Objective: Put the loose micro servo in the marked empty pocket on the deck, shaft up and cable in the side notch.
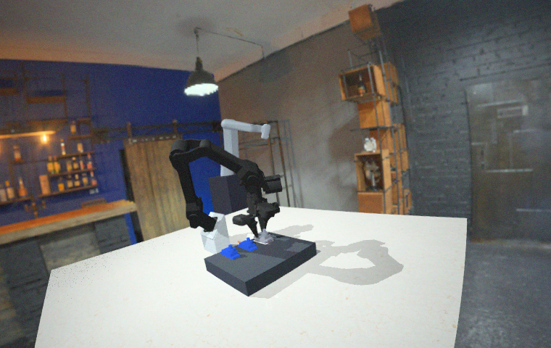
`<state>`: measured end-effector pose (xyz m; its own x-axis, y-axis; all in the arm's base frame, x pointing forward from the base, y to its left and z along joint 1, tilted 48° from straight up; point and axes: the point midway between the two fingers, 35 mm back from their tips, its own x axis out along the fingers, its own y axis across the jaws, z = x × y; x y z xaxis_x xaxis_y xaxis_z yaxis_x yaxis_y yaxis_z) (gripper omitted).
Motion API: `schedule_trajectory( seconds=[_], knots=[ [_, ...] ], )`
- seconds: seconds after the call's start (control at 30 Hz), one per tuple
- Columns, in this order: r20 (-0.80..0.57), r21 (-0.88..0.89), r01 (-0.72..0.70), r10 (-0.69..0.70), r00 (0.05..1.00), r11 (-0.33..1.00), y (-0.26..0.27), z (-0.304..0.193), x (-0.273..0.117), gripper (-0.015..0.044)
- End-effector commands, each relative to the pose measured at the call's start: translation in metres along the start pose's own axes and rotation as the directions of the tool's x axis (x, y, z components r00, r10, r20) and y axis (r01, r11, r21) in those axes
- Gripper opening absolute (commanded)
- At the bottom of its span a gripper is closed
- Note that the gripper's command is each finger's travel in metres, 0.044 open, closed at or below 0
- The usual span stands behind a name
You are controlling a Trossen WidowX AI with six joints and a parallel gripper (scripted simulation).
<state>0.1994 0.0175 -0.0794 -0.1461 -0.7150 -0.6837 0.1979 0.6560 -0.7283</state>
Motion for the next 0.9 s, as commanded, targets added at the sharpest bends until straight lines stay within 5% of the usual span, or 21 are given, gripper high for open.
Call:
schedule_trajectory(
  seconds=[0.0,0.2,0.43,0.8,0.87],
  knots=[
    [0.004,-0.004,0.002,-0.002,1.000,1.000,0.000,0.000,0.004,0.0000],
    [0.005,-0.004,0.002,-0.002,1.000,1.000,0.000,0.000,0.010,0.0000],
    [0.004,-0.004,0.002,-0.002,1.000,1.000,0.000,0.000,0.008,0.0184],
    [0.004,-0.004,0.000,0.000,1.000,1.000,-0.003,-0.003,-0.027,0.0187],
    [0.010,-0.009,0.001,-0.001,1.000,1.000,-0.001,0.002,-0.027,0.0240]
  ],
)
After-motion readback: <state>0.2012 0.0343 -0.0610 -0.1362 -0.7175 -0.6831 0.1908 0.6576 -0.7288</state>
